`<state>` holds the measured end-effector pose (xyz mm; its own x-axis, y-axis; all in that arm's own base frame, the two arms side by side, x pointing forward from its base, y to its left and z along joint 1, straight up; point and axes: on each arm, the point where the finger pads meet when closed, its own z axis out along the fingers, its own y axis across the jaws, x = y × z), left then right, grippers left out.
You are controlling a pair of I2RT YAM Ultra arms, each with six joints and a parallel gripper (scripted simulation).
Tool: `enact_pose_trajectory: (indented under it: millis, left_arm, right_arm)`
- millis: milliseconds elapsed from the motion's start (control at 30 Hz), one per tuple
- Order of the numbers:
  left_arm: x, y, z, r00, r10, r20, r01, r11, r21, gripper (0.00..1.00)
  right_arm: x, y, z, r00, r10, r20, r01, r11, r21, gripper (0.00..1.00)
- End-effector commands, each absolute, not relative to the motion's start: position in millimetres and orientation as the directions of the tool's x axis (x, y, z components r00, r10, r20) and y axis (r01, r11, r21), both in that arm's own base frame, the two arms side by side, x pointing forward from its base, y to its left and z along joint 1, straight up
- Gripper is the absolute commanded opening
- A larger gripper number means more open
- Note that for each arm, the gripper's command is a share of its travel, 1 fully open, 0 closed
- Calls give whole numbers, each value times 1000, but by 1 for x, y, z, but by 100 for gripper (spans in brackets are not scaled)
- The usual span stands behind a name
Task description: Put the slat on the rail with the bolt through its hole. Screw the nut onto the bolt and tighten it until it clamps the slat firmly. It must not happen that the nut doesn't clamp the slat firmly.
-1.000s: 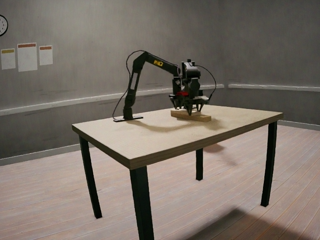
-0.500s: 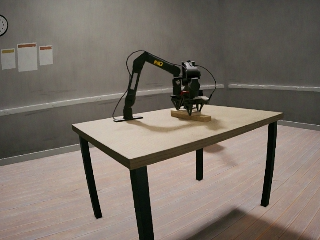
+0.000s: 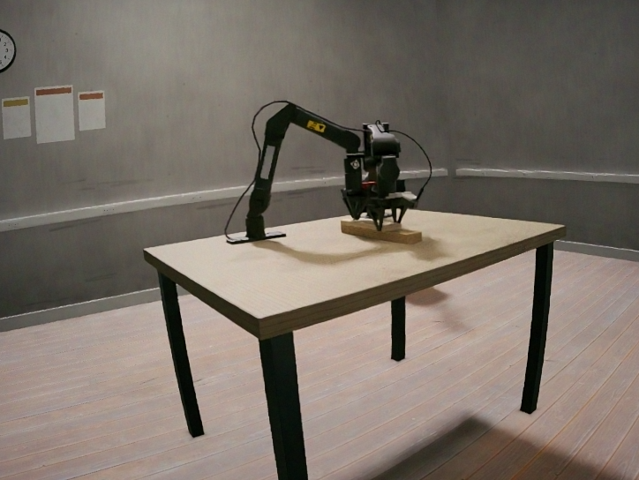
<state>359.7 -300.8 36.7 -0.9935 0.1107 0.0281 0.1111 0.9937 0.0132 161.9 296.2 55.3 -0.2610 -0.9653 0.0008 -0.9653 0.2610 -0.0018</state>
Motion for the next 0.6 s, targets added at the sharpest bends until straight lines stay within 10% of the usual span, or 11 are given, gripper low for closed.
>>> enact_pose_trajectory:
  millis: [0, 567]
  left_arm:
    - [361, -302, 42, -994, 111, 16, 111, 994, 5, 72]
    - [361, -302, 42, -994, 111, 16, 111, 994, 5, 72]
  right_arm:
    - [161, 298, 63, 15, -1000, -11, -1000, -15, -5, 34]
    - [161, 298, 64, 686, -728, -2, -728, -686, -11, 34]
